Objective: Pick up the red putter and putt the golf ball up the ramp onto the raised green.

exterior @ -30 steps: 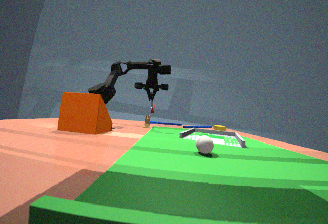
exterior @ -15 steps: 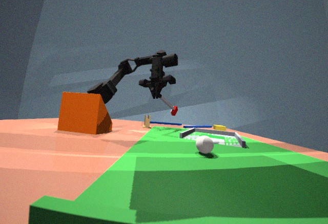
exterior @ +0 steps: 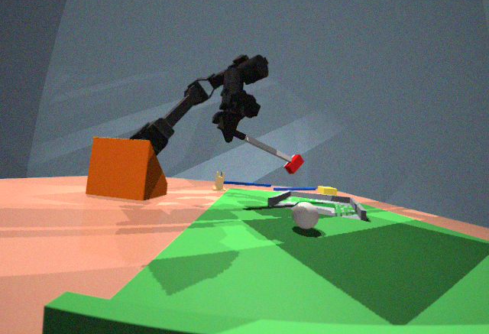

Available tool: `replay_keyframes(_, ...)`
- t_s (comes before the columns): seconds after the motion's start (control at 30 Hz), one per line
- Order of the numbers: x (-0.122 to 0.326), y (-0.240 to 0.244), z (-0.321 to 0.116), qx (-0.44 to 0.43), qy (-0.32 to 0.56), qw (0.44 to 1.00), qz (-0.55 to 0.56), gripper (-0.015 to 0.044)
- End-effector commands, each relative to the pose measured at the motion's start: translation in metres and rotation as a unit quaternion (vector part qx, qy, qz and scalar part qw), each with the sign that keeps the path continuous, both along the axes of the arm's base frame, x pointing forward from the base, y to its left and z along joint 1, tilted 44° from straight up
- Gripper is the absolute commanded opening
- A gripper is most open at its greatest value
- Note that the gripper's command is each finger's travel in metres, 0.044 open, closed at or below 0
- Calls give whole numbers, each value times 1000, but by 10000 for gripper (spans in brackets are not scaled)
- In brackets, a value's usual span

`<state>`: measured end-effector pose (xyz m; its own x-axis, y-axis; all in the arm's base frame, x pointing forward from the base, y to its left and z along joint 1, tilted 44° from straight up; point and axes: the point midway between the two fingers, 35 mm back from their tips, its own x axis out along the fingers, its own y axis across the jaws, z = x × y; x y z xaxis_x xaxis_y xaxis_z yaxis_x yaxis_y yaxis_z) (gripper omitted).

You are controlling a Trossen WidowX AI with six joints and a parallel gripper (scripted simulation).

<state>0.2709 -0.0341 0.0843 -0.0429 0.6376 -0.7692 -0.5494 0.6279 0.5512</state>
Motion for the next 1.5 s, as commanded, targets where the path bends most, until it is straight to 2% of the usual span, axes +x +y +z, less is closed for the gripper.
replay_keyframes(0.0, -1, -18, -18, -1, 48, 997, -56, 0)
replay_keyframes(0.3, -13, -58, -61, -1, 167, 968, -189, 0)
replay_keyframes(0.63, -38, -92, -107, 4, 286, 905, -314, 0)
replay_keyframes(1.47, -41, -58, -144, 5, 288, 904, -316, 0)
